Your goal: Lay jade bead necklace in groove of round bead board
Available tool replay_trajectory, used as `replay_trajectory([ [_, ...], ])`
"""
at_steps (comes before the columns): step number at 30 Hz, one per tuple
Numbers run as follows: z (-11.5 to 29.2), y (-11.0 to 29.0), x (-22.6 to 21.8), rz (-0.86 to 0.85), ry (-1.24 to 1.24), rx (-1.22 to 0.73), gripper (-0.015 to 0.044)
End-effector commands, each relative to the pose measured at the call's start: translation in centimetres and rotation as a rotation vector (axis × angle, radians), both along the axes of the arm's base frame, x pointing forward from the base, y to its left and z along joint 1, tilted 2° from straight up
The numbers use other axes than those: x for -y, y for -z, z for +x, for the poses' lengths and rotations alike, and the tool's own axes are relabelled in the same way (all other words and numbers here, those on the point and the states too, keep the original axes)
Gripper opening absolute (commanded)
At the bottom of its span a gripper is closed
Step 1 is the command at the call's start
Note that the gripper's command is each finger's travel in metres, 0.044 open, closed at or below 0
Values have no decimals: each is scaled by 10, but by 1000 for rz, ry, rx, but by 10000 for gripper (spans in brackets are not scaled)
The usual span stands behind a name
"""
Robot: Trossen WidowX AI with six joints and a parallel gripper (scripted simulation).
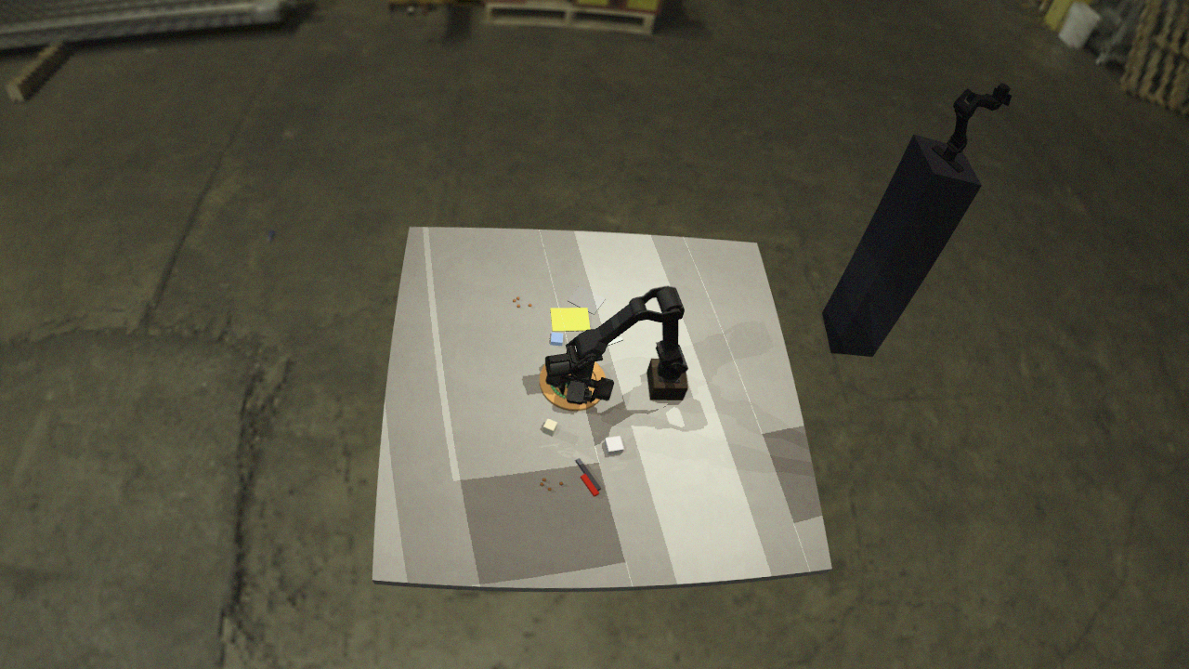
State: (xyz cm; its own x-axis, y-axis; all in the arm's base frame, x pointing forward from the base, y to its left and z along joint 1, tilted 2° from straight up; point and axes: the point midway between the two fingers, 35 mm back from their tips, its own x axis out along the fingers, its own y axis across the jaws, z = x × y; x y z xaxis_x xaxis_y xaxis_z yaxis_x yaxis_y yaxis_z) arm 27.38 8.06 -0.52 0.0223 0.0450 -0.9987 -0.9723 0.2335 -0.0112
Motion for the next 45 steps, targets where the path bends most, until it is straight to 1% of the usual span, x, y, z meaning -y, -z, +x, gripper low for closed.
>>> replay_trajectory([
  [1, 0, -1, 0, 0, 0, 0, 440],
  [6, 0, -10, 0, 2, 3, 4, 440],
  [28, 0, -10, 0, 2, 3, 4, 440],
  [29, 0, -10, 1, 2, 20, 3, 414],
  [31, 3, -11, 6, 5, 163, -3, 361],
  [40, 23, -19, 40, 27, 1160, -46, 125],
  [45, 32, -23, 61, 41, 1714, -69, 120],
])
